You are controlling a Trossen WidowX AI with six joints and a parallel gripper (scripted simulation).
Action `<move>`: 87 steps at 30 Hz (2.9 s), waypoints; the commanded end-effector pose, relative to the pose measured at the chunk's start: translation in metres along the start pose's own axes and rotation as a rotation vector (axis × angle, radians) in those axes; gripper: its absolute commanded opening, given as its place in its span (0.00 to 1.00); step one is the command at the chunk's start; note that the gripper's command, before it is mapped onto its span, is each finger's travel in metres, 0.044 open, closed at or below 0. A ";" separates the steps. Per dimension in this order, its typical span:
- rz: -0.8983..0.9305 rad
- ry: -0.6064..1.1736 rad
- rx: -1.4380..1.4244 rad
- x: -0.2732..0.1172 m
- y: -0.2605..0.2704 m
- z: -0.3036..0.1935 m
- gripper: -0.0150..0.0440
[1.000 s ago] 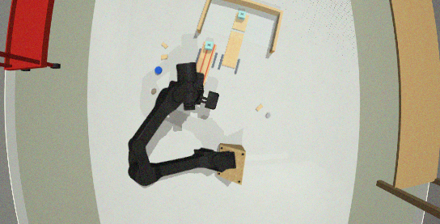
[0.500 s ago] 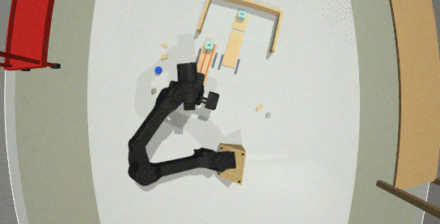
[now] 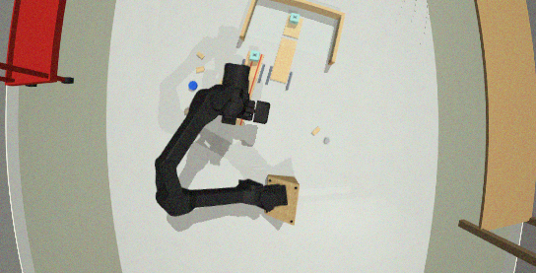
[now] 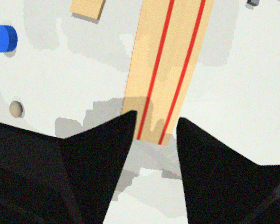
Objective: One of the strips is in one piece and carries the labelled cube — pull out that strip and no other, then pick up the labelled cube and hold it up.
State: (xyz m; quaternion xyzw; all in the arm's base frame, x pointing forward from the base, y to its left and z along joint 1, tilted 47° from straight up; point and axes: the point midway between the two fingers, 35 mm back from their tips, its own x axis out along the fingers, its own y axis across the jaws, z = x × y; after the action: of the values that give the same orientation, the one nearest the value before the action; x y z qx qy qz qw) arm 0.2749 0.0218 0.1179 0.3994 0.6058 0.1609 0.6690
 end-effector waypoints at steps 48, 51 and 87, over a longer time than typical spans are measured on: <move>0.001 -0.007 -0.042 -0.023 -0.012 0.182 1.00; 0.001 -0.007 -0.042 -0.021 -0.012 0.182 0.87; 0.003 -0.007 -0.042 0.031 -0.012 0.183 0.68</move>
State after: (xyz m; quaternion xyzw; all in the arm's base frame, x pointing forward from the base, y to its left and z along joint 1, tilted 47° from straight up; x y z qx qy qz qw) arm 0.4506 -0.0280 0.0796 0.3833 0.5987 0.1742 0.6814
